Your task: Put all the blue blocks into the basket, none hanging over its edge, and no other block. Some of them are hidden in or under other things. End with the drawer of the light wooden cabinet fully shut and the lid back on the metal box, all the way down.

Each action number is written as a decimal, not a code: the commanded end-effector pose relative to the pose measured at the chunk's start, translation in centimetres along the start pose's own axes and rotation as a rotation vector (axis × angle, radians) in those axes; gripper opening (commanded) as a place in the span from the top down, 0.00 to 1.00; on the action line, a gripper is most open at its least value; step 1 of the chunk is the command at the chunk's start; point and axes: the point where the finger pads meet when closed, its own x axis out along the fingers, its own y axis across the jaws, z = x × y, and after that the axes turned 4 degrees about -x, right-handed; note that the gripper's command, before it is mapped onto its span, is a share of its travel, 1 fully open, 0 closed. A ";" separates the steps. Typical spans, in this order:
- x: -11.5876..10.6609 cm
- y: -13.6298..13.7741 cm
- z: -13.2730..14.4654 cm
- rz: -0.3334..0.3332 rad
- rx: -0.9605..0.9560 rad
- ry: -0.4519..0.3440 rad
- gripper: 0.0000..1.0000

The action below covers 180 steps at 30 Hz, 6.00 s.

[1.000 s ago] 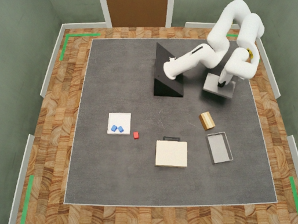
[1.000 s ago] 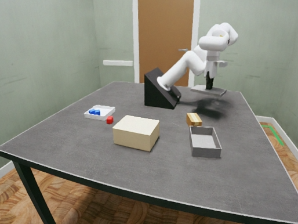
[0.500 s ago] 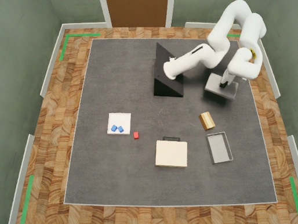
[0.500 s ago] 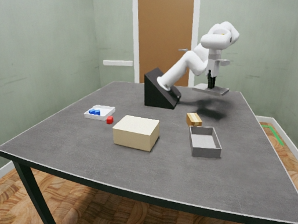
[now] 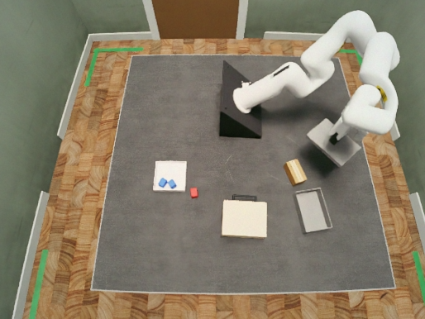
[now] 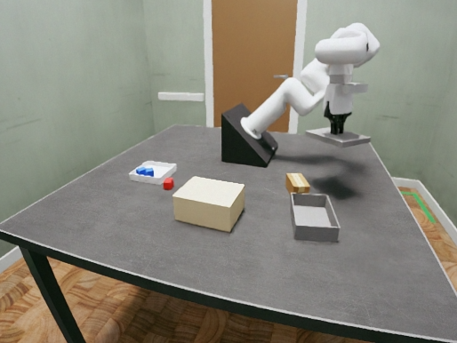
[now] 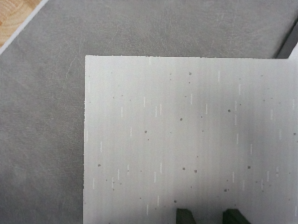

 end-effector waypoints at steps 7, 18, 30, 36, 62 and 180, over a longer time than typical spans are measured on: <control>1.7 9.6 -7.4 0.028 0.434 -0.067 1.00; 4.7 18.9 -12.2 0.037 0.527 -0.069 1.00; 5.6 21.7 -14.1 0.037 0.527 -0.069 1.00; 5.6 21.7 -14.1 0.037 0.527 -0.069 1.00; 5.9 21.7 -14.1 0.037 0.527 -0.069 1.00; 12.5 21.8 -13.7 0.037 0.527 -0.069 1.00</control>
